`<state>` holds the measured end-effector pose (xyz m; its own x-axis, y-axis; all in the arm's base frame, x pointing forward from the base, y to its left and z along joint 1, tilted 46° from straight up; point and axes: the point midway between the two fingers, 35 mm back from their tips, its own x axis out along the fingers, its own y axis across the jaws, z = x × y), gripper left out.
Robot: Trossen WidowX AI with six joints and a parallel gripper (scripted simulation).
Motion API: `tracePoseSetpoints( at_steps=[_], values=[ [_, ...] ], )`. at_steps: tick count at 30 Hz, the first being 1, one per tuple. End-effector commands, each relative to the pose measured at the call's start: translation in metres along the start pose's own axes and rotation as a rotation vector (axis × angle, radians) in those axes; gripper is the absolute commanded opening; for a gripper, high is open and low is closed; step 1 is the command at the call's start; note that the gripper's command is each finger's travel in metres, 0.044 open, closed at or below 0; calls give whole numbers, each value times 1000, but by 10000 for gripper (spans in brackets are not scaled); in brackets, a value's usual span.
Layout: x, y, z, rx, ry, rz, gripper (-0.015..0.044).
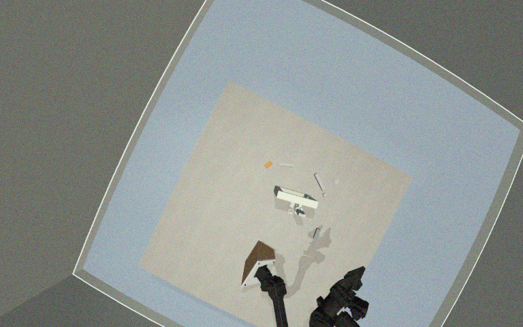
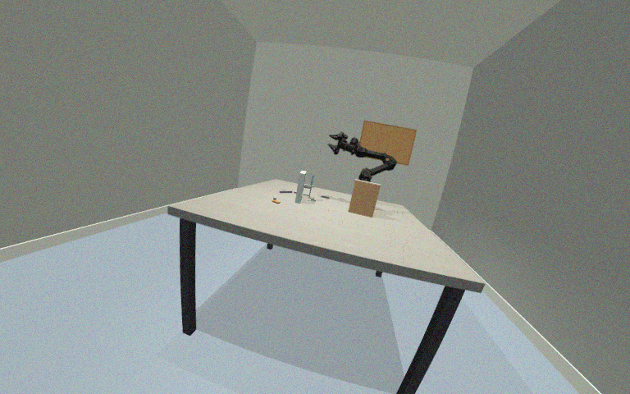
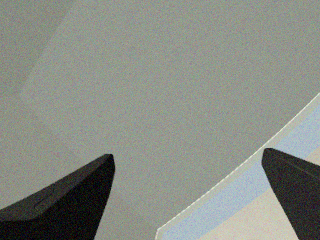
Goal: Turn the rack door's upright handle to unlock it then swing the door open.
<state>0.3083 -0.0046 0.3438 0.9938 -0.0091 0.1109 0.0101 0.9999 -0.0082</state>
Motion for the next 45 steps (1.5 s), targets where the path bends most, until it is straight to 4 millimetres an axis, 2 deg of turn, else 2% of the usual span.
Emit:
tracePoseSetpoints(
  at_steps=[1, 5, 14, 24, 34, 45],
  values=[
    [1, 0, -1, 1, 4, -1, 374],
    [12, -2, -15, 11, 90, -23, 284],
    [36, -6, -56, 23, 321, -87, 284],
    [52, -9, -104, 5, 573, -162, 284],
    [58, -11, -149, -47, 817, -238, 284],
    [54, -14, -192, -144, 1073, -321, 284]
  ],
)
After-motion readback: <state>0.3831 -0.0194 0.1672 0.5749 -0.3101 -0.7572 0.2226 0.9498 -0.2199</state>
